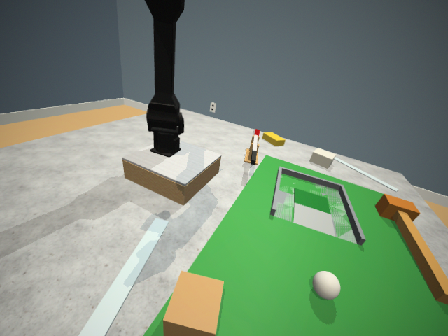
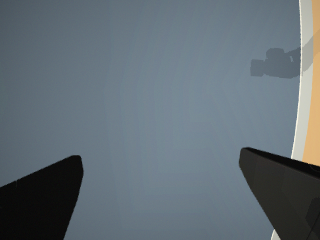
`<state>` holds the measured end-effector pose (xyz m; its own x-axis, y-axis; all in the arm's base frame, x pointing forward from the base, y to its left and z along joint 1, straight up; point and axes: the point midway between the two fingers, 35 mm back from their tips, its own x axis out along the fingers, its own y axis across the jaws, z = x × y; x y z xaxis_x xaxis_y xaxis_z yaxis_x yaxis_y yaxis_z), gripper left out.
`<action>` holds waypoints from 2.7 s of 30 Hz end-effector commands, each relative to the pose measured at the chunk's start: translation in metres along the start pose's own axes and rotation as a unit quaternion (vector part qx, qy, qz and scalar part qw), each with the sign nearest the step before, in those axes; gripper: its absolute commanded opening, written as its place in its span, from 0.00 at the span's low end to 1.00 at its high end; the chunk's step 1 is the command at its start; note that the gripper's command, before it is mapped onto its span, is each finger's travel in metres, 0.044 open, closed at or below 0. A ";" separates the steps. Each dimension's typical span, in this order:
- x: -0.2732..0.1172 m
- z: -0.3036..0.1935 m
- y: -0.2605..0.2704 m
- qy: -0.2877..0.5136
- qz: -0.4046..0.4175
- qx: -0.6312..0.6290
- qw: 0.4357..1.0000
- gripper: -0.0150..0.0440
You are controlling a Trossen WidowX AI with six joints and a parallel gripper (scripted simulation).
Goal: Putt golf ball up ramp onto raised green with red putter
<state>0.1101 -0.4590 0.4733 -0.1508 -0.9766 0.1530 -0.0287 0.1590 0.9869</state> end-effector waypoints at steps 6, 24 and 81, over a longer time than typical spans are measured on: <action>-0.028 -0.064 -0.038 0.103 -0.047 -0.144 0.983 1.00; -0.244 -0.230 -0.172 0.510 0.030 -0.593 0.623 1.00; -0.656 -0.027 -0.333 0.528 0.649 -0.293 -0.463 1.00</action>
<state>0.2452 0.1234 0.0508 -0.0231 0.2572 -0.9661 -0.9896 -0.1429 -0.0144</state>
